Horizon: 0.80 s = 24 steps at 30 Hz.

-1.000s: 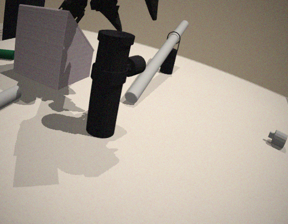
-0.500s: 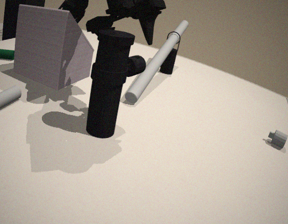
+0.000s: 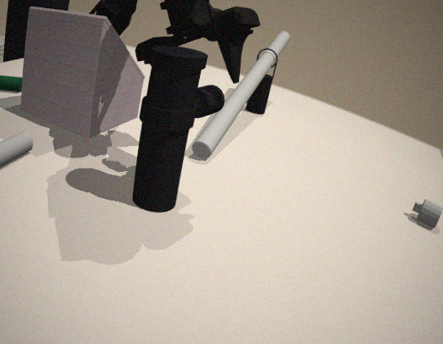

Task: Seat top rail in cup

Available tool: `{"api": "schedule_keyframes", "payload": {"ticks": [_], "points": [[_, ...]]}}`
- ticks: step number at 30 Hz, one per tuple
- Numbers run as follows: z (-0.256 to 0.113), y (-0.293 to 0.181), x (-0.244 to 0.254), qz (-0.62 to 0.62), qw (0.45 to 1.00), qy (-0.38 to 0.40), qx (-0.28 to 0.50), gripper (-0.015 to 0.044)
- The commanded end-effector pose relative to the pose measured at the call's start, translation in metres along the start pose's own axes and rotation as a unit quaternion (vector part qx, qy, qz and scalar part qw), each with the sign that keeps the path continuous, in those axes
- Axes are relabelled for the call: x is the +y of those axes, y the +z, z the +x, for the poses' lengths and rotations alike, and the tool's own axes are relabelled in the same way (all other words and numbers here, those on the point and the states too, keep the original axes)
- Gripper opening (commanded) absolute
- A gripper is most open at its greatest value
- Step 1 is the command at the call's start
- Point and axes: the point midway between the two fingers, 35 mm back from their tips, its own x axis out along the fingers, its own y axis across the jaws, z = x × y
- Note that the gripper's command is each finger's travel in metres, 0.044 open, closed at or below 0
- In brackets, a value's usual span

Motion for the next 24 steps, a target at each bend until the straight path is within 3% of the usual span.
{"api": "schedule_keyframes", "payload": {"ticks": [1, 24], "points": [[0.008, -0.001, 0.002, 0.004, 1.000, 0.002, 0.001, 0.0440], [0.046, 0.001, 0.004, 0.004, 1.000, 0.001, 0.000, 0.0440]]}}
